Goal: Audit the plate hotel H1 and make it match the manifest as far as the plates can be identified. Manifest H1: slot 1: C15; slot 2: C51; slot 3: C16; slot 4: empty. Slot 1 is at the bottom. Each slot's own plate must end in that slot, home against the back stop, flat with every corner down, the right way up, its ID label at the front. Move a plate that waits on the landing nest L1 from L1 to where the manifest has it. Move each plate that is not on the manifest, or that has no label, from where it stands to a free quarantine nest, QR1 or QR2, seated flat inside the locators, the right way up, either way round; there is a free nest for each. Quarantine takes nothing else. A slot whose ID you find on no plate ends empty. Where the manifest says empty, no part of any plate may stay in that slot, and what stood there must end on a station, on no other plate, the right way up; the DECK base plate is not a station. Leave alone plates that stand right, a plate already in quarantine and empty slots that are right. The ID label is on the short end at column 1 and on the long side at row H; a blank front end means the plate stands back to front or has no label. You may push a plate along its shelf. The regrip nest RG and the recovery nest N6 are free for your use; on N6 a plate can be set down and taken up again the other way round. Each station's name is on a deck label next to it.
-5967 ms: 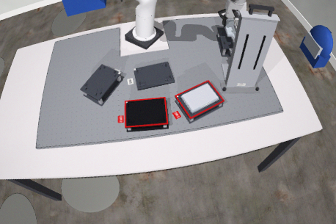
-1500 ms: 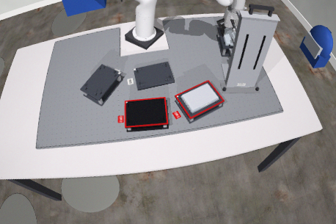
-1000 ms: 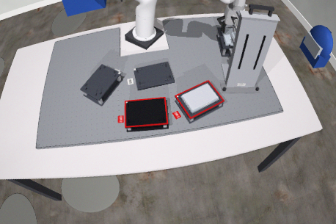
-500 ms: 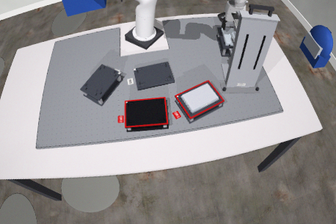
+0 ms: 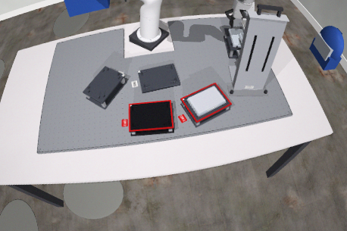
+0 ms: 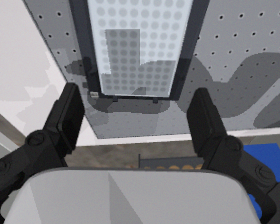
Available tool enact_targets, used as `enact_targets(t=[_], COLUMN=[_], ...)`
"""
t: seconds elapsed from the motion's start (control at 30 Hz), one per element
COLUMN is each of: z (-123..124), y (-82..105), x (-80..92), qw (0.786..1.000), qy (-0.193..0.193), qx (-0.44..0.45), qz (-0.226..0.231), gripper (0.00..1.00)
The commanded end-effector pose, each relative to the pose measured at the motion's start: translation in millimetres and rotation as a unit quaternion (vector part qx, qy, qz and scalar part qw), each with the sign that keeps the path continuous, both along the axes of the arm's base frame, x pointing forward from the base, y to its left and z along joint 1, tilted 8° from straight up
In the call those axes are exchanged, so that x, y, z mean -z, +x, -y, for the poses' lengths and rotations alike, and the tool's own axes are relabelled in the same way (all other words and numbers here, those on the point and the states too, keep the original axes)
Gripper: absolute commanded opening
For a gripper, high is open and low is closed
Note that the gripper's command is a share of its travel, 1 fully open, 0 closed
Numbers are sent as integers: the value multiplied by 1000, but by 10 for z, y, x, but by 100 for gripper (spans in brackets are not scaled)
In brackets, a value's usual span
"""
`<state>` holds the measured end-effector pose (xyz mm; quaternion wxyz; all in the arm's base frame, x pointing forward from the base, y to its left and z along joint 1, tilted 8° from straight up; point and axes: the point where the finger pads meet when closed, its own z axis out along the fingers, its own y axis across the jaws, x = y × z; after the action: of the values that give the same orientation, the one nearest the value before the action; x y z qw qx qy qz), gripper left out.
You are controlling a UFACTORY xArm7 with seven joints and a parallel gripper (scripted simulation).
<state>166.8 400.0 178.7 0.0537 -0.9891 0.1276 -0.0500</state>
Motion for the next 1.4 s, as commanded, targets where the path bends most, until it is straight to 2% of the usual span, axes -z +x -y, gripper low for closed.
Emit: enact_targets(t=[0.0, 0.23, 1.07, 1.37], z=[-6, 5, 5, 34], y=[-6, -19, -20, -54], x=[-80, -191, -191, -488], qw=[1000, 1000, 1000, 1000], qy=[2, 2, 2, 2], qx=[0, 0, 0, 0], qz=[0, 0, 0, 0], gripper=[100, 100, 100, 100])
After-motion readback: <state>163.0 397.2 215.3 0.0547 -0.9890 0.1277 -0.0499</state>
